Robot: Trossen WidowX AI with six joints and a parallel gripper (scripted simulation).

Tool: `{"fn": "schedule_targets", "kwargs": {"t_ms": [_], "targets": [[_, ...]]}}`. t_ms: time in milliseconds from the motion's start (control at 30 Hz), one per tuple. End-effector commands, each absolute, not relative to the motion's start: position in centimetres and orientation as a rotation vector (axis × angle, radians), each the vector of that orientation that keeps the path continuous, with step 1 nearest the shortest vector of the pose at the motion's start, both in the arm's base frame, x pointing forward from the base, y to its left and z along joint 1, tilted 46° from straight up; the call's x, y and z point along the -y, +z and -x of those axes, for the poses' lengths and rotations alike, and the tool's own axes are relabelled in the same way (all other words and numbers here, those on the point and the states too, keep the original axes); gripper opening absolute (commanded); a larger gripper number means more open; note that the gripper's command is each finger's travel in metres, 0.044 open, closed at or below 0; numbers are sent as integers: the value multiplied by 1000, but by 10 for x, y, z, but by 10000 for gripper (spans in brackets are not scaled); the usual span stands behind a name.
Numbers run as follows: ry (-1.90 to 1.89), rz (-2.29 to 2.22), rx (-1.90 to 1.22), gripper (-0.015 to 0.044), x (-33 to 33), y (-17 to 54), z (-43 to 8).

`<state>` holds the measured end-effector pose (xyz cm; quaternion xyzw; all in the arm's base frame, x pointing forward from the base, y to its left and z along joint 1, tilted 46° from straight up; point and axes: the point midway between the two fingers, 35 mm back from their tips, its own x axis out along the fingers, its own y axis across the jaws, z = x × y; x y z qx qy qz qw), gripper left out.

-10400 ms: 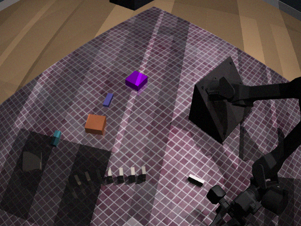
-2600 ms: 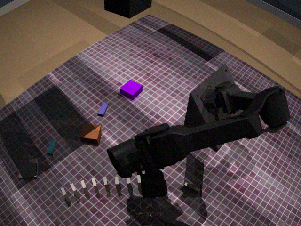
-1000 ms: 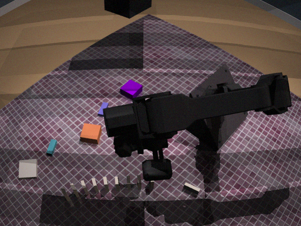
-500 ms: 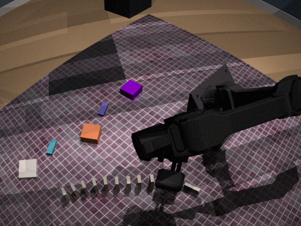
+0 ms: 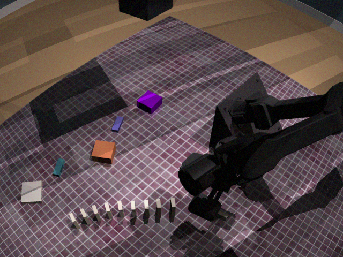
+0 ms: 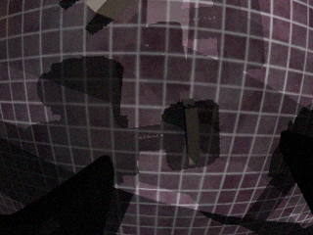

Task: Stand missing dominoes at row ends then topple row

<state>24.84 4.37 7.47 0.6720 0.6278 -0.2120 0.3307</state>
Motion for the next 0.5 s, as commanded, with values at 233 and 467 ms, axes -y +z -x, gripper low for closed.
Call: {"fn": "schedule_targets", "kwargs": {"t_ms": [233, 467], "targets": [[-560, -1772, -1647, 440, -89, 33, -254], [-559, -1773, -1648, 440, -95, 31, -253]]}}
